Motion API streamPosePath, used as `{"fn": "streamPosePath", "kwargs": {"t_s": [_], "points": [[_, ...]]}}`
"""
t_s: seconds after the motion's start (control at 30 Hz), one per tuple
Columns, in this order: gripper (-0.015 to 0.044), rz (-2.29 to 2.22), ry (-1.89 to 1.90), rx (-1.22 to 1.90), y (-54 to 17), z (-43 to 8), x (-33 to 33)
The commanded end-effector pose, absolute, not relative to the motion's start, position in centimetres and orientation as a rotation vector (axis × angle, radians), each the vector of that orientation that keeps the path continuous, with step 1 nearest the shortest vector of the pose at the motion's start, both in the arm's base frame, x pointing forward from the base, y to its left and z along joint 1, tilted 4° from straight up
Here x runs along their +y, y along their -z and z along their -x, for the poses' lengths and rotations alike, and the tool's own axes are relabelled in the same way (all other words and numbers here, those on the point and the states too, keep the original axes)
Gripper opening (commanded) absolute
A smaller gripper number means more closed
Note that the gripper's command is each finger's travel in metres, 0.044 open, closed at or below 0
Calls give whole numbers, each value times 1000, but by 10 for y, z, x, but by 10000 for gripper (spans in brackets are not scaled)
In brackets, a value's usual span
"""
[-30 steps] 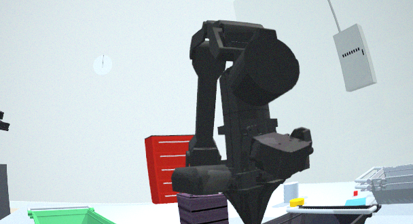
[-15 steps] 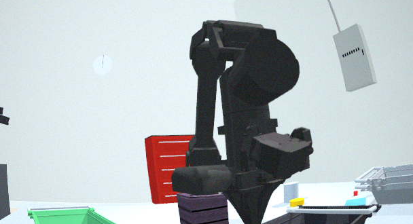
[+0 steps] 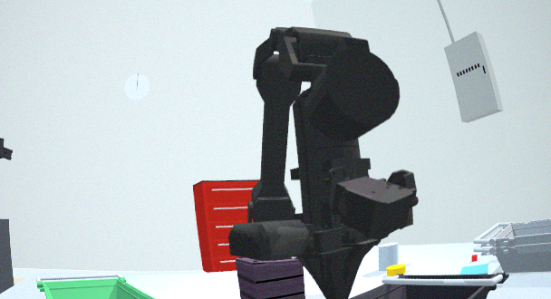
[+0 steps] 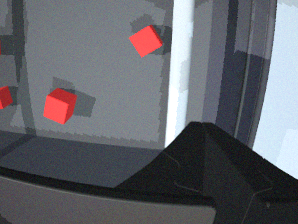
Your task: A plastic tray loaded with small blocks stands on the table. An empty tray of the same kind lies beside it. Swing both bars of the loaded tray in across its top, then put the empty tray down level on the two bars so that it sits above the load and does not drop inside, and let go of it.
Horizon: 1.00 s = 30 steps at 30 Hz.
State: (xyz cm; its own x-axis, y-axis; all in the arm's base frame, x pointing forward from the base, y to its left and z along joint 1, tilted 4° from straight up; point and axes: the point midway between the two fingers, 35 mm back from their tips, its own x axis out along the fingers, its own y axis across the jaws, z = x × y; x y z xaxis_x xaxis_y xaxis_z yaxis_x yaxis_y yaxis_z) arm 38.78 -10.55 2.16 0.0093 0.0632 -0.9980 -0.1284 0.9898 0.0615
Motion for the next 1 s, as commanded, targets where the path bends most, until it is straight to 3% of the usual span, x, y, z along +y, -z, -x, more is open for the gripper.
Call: {"fn": "streamPosePath", "kwargs": {"t_s": [0.0, 0.5, 0.77, 0.97], "points": [[0, 52, -150, 1555, -22, -388, -105], [0, 52, -150, 1555, -22, -388, -105], [210, 52, -150, 1554, -28, -389, -106], [368, 52, -148, 1551, -88, -396, -112]]}}
